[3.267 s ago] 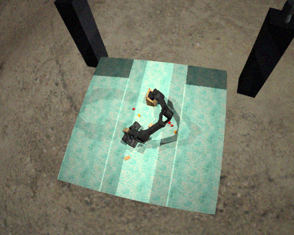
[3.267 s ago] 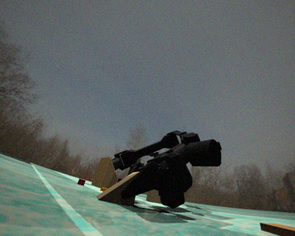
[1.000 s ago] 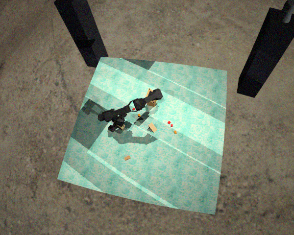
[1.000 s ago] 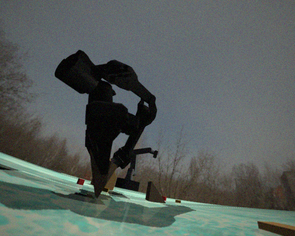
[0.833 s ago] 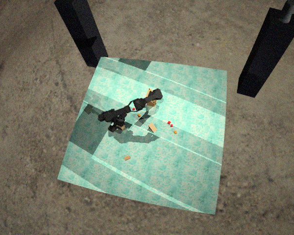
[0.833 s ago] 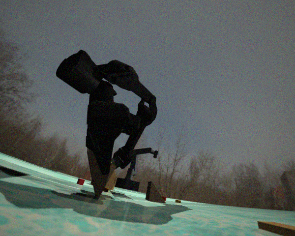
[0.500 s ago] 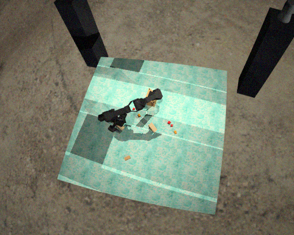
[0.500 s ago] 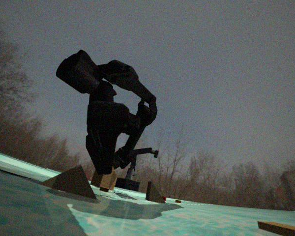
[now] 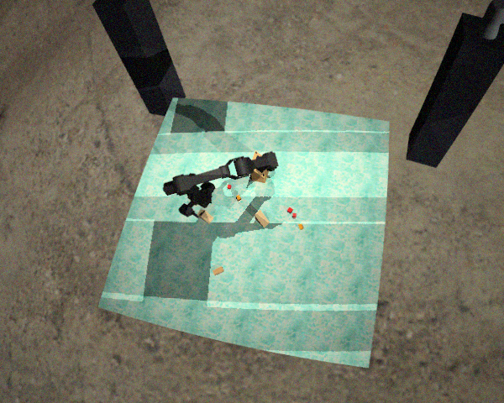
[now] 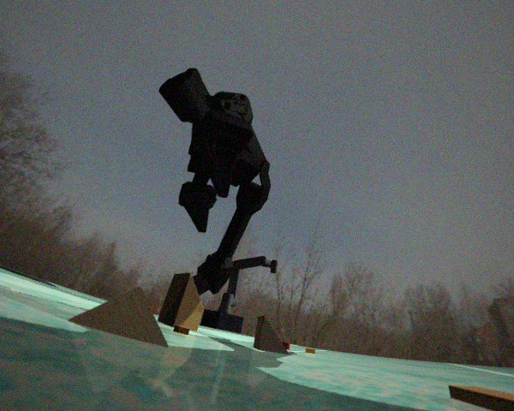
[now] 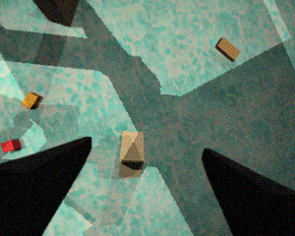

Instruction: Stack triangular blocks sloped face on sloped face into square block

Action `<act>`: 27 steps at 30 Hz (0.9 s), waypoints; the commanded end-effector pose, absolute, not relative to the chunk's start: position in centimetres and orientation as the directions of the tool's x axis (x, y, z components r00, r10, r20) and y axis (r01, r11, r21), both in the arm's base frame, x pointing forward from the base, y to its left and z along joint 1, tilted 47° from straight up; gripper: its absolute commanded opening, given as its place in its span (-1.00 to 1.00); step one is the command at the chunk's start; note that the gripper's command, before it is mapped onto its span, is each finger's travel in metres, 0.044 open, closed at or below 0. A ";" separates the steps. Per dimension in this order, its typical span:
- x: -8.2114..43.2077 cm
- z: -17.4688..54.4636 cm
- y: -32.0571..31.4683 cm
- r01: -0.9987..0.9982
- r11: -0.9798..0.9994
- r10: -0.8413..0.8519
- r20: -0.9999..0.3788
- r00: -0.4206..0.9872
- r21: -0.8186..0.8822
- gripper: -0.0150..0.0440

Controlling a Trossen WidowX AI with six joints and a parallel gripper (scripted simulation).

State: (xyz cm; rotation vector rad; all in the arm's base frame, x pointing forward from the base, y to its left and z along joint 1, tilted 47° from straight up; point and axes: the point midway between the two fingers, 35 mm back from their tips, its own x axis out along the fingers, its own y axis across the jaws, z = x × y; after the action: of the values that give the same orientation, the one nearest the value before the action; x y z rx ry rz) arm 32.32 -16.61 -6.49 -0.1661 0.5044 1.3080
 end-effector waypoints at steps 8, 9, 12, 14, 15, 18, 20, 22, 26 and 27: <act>32.5 -8.0 -9.5 -0.940 0.090 0.454 -0.854 -0.256 0.330 1.00; 32.7 -8.0 -8.9 -0.941 0.102 0.364 -0.893 -0.266 0.322 1.00; 33.5 -7.4 -7.4 -0.957 0.153 0.105 -0.967 -0.231 0.245 1.00; 33.8 -7.1 -7.1 -0.962 0.166 0.046 -0.976 -0.211 0.216 1.00; 33.8 -7.1 -7.1 -0.962 0.166 0.046 -0.976 -0.211 0.216 1.00; 33.8 -7.1 -7.1 -0.962 0.166 0.046 -0.976 -0.211 0.216 1.00; 33.8 -7.1 -7.1 -0.962 0.166 0.046 -0.976 -0.211 0.216 1.00; 33.7 -7.9 -7.1 -0.962 0.166 0.046 -0.976 -0.211 0.215 1.00; 33.1 -12.2 -6.9 -0.962 0.166 0.046 -0.976 -0.211 0.215 1.00; 32.8 -13.2 -6.9 -0.962 0.166 0.046 -0.976 -0.211 0.215 1.00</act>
State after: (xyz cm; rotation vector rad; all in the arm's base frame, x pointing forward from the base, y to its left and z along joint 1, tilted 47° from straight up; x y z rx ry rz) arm 34.27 -7.16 -10.30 -0.9713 1.3912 1.2256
